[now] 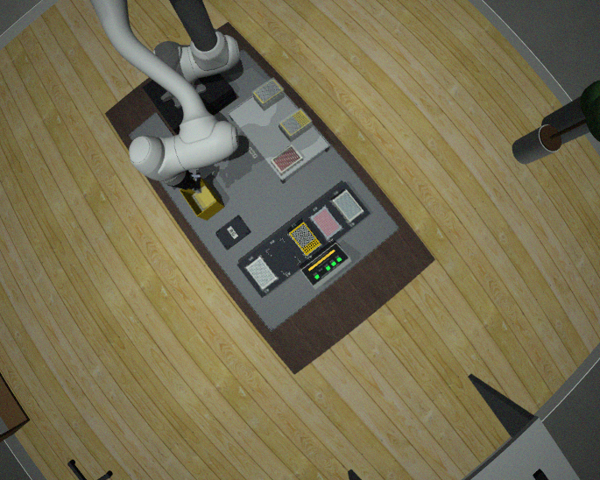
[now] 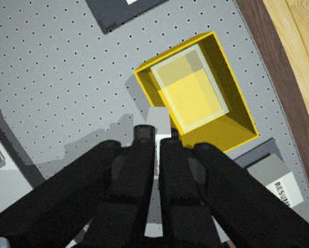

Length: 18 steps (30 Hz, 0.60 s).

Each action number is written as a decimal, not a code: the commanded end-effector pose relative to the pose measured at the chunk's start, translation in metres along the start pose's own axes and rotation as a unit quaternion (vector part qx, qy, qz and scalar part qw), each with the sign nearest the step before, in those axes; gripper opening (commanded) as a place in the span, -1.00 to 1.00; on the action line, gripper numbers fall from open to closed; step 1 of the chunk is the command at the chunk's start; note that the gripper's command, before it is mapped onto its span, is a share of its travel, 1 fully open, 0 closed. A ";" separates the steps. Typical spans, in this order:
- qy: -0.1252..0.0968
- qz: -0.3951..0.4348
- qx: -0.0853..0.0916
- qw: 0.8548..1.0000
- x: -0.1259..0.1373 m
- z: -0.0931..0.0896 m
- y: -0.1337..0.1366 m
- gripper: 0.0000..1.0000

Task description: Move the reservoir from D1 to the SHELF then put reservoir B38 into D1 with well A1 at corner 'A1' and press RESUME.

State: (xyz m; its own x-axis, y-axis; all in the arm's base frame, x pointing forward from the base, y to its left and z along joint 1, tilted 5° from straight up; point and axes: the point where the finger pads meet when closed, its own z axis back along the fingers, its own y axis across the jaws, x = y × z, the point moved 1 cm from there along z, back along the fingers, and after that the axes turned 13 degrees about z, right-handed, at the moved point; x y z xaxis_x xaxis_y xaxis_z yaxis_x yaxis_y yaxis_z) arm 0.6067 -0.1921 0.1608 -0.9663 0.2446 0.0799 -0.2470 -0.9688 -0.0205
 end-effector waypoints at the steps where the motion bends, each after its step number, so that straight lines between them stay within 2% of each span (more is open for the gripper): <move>1: 0.000 0.040 0.000 0.999 0.019 0.000 0.006 -1.00; 8: 0.000 0.110 0.000 0.994 0.052 0.000 0.017 -1.00; 10: 0.000 0.110 0.000 0.994 0.052 0.000 0.017 -1.00; 18: 0.000 0.189 0.000 0.982 0.090 0.000 0.029 -1.00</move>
State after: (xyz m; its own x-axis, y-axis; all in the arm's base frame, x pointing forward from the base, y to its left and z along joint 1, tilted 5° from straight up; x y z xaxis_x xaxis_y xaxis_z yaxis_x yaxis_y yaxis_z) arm 0.5274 -0.1971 0.1664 -0.9951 -0.0711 0.0694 0.0681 -0.9967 -0.0444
